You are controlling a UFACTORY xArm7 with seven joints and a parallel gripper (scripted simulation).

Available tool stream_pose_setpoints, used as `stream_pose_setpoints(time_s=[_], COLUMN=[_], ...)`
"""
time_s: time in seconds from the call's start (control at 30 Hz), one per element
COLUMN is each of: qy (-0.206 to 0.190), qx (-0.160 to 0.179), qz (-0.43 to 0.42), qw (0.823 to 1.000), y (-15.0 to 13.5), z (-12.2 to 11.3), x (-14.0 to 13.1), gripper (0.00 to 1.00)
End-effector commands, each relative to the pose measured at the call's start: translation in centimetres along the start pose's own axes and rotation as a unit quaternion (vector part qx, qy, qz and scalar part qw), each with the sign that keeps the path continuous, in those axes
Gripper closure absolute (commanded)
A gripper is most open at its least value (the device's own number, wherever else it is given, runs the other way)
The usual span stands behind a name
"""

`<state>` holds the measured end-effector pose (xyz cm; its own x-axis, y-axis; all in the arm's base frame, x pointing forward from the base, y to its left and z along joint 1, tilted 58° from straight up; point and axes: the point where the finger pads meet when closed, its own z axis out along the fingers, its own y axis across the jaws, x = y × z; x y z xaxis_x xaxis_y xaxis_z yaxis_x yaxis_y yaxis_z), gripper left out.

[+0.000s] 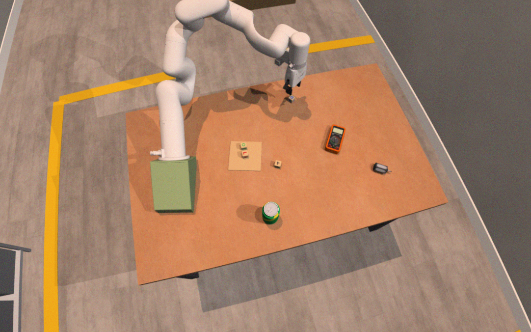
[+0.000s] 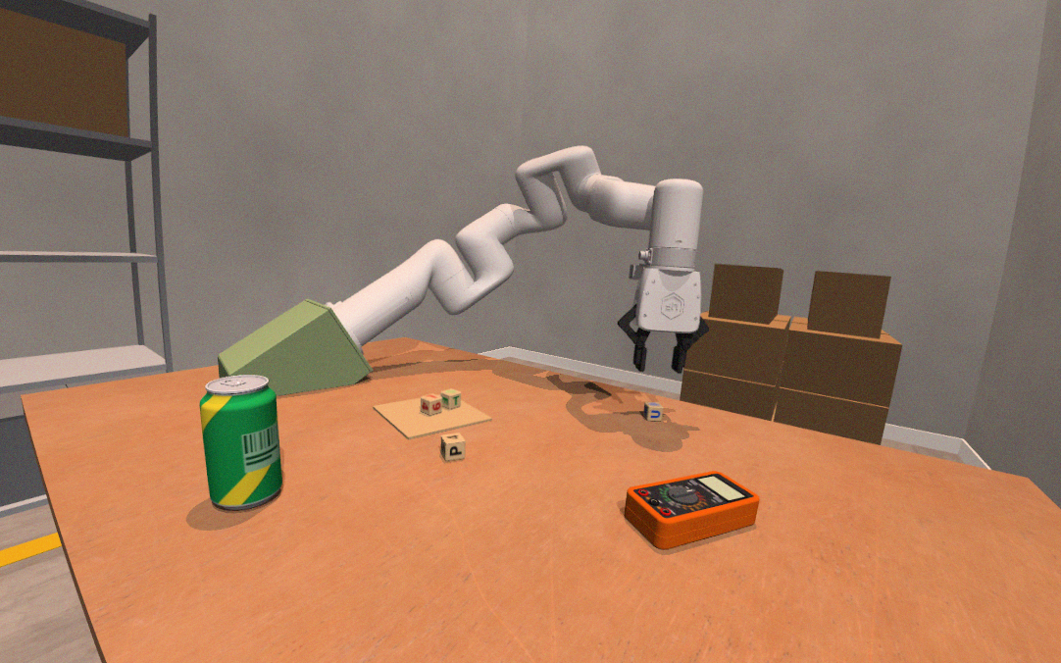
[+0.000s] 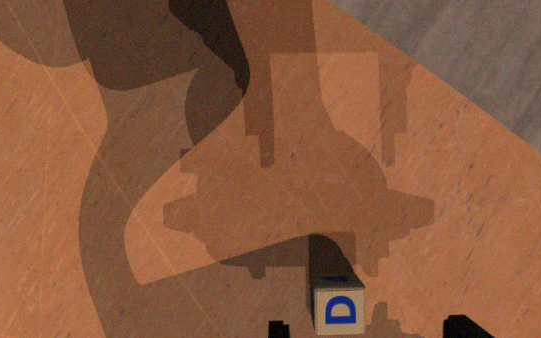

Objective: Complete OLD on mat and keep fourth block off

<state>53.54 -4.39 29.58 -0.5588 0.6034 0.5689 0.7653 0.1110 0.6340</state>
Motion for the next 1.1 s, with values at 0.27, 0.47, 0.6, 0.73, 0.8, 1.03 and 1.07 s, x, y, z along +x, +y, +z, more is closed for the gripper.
stream_pose_setpoints(time_s=[0.27,0.47,0.6,0.73,0.8,1.03,1.07], qy=[-0.002,-0.002,-0.002,-0.002,-0.002,-0.002,-0.002], qx=[-0.002,-0.002,-0.002,-0.002,-0.002,-0.002,-0.002], qz=[0.000,0.000,0.000,0.000,0.000,0.000,0.000], qw=[1.000,1.000,1.000,1.000,1.000,1.000,1.000], y=[0.0,0.0,0.0,0.0,0.0,0.0,0.0], z=[-0.2,0.0,0.3,0.7,1.0,1.7,1.9], x=[-0.1,-0.1,-0.1,-0.1,-0.1,-0.1,-0.1], gripper=[0.36,0.36,0.36,0.36,0.36,0.36,0.36])
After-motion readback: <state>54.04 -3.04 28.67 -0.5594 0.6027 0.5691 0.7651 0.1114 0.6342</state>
